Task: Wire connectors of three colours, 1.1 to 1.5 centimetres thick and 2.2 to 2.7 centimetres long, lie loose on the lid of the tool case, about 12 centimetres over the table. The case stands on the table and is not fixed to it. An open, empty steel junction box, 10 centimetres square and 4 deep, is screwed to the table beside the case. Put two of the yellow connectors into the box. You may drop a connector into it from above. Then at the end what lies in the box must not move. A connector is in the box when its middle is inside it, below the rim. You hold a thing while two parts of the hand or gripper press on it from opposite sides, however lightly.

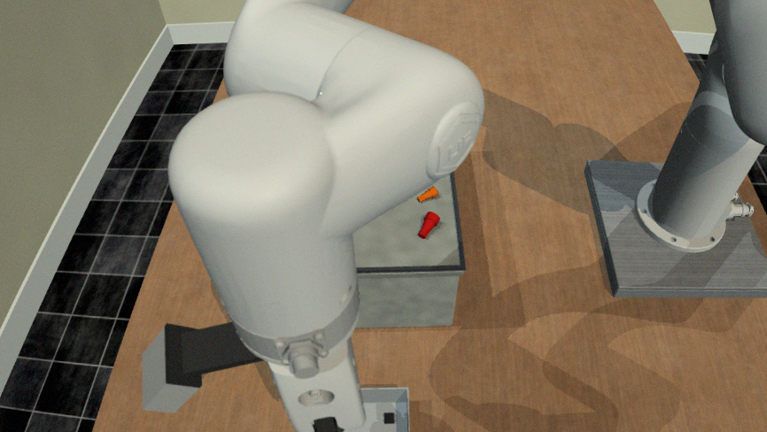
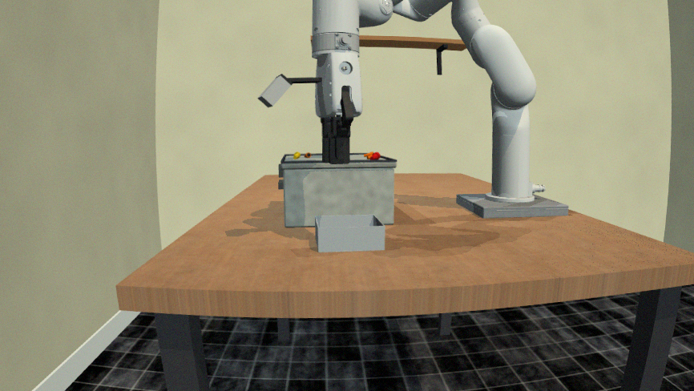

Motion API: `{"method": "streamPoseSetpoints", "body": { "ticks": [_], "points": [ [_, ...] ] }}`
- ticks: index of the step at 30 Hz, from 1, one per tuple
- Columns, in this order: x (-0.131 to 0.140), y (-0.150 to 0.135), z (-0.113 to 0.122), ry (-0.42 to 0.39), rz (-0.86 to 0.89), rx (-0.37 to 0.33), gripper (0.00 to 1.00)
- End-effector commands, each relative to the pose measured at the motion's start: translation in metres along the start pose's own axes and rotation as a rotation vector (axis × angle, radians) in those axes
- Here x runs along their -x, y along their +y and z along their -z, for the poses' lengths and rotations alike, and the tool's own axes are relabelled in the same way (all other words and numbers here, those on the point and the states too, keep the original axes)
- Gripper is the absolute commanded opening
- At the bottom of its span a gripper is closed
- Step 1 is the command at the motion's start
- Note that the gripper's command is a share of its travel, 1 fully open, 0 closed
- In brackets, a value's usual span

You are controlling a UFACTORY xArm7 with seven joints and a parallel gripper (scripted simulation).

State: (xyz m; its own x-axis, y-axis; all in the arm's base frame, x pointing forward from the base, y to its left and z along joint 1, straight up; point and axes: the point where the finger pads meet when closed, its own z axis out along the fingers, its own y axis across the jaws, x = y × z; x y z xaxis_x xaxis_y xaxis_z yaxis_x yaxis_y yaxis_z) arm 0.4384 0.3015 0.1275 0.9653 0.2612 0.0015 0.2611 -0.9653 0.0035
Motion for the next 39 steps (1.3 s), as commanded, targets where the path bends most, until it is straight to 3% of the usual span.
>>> {"method": "streamPoseSetpoints", "body": {
  "ticks": [1, 5, 23, 29, 39],
  "points": [
    [0.0, 0.003, 0.051, -0.002, -0.003, -0.003, 0.29],
    [0.0, 0.003, 0.063, -0.002, -0.003, -0.003, 0.29],
    [0.0, 0.003, 0.063, -0.002, -0.003, -0.003, 0.29],
    [0.0, 0.004, 0.09, -0.002, -0.003, -0.003, 0.29],
    [0.0, 0.004, 0.093, -0.002, -0.003, -0.003, 0.29]
  ]
}}
